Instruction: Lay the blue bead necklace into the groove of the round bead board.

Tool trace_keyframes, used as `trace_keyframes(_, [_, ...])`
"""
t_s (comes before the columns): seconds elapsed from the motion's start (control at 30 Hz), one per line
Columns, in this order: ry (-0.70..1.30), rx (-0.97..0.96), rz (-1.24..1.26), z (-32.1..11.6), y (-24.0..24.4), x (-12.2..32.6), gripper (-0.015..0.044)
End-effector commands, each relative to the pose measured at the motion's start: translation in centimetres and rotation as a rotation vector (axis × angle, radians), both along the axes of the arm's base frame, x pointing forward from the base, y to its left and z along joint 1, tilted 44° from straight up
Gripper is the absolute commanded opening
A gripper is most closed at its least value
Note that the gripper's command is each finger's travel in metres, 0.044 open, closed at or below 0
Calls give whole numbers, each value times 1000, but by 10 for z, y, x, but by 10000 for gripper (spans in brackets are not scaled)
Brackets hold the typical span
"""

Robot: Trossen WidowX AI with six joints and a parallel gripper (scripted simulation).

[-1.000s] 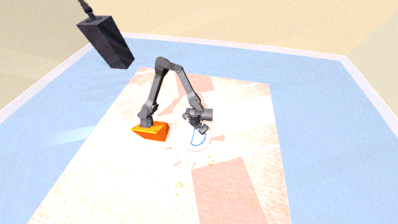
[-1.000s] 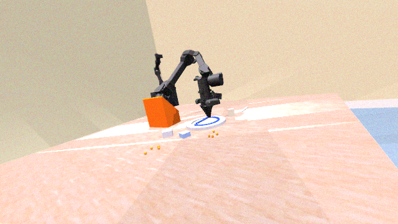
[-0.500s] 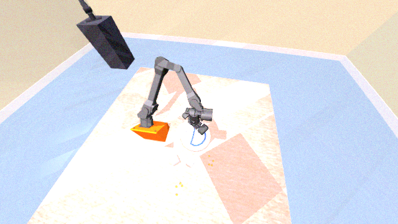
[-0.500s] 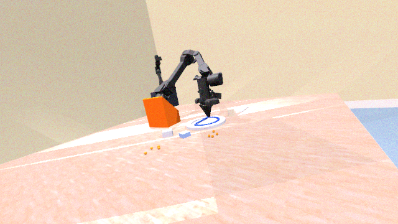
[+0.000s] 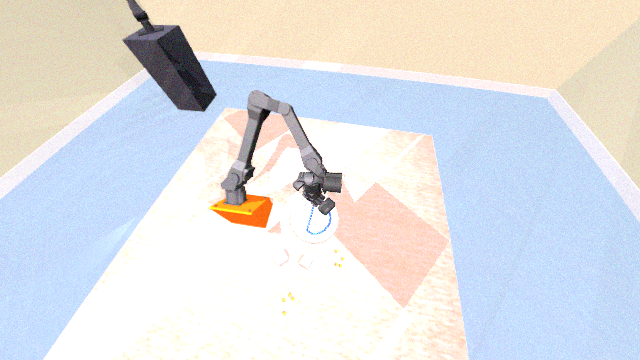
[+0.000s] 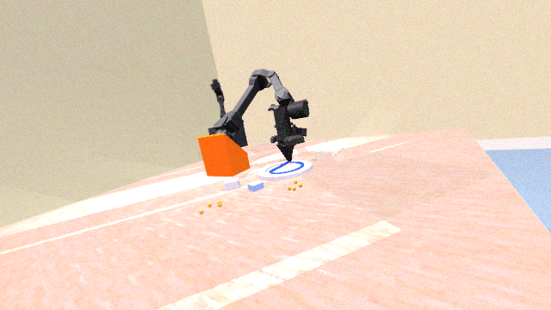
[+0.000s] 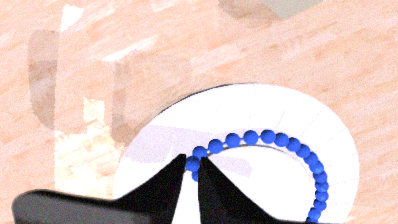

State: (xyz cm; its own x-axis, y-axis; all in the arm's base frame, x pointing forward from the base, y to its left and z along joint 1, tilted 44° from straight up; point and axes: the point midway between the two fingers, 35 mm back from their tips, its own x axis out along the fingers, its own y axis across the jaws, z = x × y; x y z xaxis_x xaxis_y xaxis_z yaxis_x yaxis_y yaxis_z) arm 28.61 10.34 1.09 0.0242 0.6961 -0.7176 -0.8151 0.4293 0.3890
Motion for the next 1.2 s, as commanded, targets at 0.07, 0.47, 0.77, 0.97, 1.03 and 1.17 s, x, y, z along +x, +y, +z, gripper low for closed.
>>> trace_keyframes(0.07, [6, 4, -2, -3, 4, -2, 0])
trace_keyframes(0.47, [-2, 0, 1, -1, 2, 0, 315])
trace_keyframes(0.77, [6, 4, -2, 2, -2, -1, 440])
trace_keyframes(0.97, [6, 4, -2, 2, -2, -1, 440])
trace_keyframes(1.03, [6, 4, -2, 2, -2, -1, 440])
trace_keyframes(1.17, [6, 4, -2, 2, -2, -1, 440])
